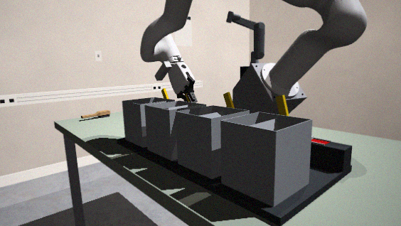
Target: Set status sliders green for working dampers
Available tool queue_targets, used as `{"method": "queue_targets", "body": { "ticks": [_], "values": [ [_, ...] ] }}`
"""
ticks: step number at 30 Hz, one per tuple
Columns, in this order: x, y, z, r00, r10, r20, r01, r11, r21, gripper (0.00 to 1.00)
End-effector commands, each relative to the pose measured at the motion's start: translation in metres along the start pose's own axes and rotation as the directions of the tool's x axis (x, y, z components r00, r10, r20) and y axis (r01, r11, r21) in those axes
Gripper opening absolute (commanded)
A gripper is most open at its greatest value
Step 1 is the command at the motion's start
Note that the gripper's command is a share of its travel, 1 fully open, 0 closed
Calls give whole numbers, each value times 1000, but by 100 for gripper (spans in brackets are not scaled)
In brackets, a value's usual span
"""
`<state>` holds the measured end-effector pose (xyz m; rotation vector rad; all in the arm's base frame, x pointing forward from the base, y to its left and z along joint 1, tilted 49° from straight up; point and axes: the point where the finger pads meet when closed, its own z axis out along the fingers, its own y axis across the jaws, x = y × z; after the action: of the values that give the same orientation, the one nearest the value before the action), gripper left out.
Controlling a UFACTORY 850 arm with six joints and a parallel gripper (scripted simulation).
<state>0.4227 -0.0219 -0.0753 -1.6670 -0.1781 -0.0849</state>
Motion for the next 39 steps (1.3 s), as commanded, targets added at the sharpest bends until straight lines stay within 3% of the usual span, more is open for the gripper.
{"method": "queue_targets", "body": {
  "ticks": [1,13,36,39],
  "values": [
    [1,1,-1,1000,-1,-1,1,1000,10,19],
    [1,3,-1,1000,-1,-1,1,999,33,19],
    [1,3,-1,1000,-1,-1,1,999,35,19],
    [1,3,-1,1000,-1,-1,1,999,35,23]
  ]
}}
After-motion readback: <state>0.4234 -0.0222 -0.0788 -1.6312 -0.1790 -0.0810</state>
